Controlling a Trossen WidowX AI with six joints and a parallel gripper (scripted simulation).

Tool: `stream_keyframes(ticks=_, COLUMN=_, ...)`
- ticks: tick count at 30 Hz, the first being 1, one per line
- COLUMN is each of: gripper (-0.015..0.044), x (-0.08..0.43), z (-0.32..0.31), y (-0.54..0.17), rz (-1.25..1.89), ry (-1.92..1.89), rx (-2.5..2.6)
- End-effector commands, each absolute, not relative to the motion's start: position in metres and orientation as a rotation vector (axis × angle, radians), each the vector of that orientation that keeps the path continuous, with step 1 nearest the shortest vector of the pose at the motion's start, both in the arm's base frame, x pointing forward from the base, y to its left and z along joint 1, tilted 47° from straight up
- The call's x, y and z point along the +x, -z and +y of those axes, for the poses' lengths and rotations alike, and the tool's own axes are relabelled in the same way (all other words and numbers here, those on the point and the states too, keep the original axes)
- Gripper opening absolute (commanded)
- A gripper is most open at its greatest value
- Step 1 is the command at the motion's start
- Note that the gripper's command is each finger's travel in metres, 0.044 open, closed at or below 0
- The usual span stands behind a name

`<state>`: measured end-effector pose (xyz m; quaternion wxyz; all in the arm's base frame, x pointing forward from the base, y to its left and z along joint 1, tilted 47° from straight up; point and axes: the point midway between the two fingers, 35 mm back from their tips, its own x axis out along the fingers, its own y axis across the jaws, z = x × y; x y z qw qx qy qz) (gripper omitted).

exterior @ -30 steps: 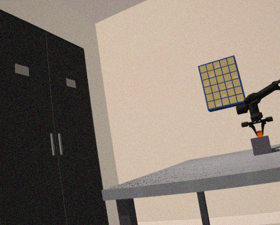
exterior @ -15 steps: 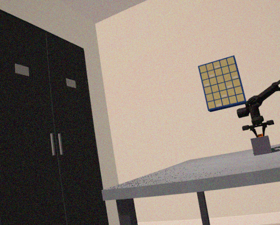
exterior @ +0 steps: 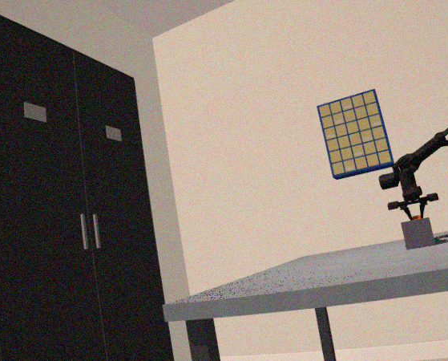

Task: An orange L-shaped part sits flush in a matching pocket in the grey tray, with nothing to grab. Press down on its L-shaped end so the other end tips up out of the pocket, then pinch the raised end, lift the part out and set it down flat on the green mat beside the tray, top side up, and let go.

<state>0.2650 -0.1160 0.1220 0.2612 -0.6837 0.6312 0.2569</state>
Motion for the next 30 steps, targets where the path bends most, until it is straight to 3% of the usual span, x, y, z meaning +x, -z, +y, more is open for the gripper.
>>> stream_keyframes(ticks=1, gripper=0.0184, x=0.265, z=-0.116, y=-0.122, rz=1.709, ry=-0.695, rx=-1.851)
stream_keyframes(ticks=9, gripper=0.0394, x=0.266, z=-0.081, y=-0.151, rz=1.701, ry=-0.707, rx=-1.845)
stream_keyframes(ticks=14, gripper=0.04, x=0.259, z=-0.05, y=-0.183, rz=1.705, ry=-0.705, rx=-1.85)
stream_keyframes(ticks=30, gripper=0.04, x=0.26, z=-0.054, y=-0.179, rz=1.706, ry=-0.707, rx=-1.854)
